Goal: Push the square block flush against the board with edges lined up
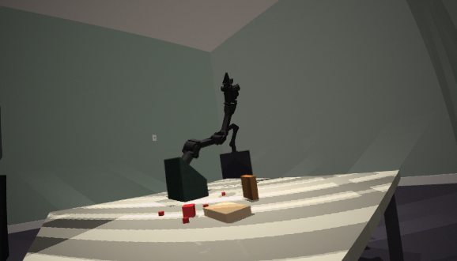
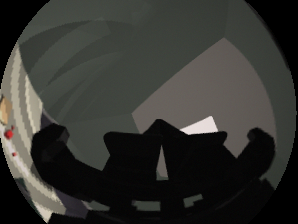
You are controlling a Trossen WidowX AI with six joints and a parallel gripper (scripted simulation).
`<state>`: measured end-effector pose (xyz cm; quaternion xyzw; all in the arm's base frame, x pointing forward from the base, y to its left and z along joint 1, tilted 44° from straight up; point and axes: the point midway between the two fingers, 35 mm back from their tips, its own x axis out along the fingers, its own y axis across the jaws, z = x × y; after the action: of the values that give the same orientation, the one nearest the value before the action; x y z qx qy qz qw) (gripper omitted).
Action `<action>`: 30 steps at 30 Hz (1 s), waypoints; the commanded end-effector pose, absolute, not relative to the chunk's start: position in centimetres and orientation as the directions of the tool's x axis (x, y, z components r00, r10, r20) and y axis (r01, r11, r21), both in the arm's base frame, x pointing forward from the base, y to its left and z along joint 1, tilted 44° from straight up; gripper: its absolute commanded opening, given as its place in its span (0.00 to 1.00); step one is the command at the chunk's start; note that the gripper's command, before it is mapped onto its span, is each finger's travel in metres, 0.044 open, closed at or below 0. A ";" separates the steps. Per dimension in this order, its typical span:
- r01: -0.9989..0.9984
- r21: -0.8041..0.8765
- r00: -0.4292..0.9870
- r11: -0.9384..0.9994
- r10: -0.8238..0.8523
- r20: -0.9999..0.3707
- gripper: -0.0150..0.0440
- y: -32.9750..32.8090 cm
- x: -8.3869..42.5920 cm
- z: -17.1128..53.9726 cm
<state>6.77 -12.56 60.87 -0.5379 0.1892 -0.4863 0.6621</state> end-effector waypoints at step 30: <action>-0.152 -0.793 0.886 0.590 -0.275 -0.374 0.25 -16.3 30.3 42.4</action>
<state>28.52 -17.11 44.40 -0.4591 0.2294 -0.0783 0.8547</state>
